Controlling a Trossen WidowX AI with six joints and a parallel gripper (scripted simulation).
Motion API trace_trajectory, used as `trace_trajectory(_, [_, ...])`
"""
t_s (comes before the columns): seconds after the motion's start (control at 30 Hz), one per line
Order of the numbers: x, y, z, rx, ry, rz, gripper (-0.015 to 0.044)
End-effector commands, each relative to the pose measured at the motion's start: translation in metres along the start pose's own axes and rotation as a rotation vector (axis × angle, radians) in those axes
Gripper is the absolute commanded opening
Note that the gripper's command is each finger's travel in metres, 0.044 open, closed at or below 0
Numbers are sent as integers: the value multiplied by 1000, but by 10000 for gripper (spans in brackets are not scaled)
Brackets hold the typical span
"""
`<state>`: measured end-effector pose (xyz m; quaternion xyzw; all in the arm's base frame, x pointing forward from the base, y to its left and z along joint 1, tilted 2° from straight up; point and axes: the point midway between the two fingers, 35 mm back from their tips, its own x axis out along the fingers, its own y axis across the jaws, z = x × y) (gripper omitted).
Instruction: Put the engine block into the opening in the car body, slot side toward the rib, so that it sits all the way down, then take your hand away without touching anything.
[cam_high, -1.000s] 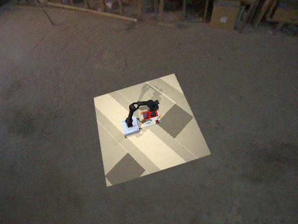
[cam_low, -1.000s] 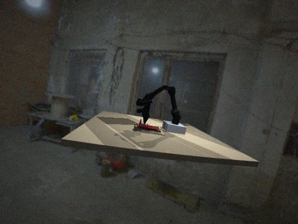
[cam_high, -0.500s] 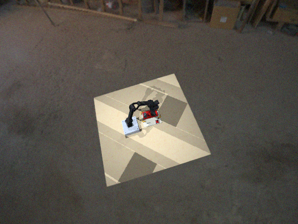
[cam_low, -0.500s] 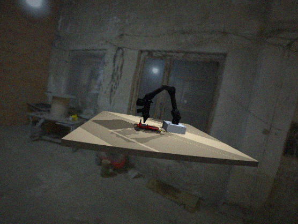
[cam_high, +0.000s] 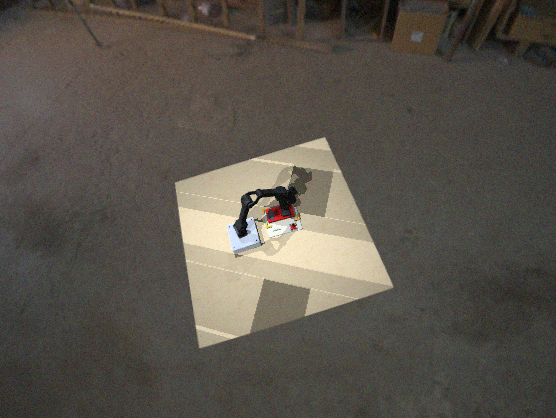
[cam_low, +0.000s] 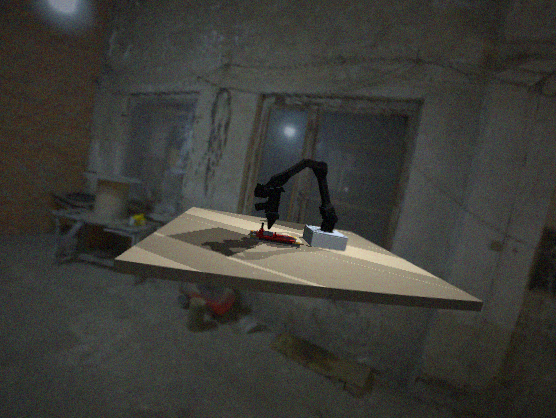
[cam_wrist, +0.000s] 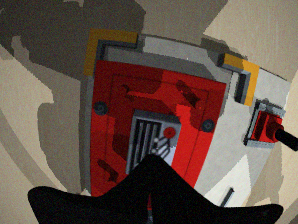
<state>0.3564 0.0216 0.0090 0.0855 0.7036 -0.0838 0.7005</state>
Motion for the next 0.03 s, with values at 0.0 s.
trace_trajectory(0.0, [-1,0,0,-4,1,2,0])
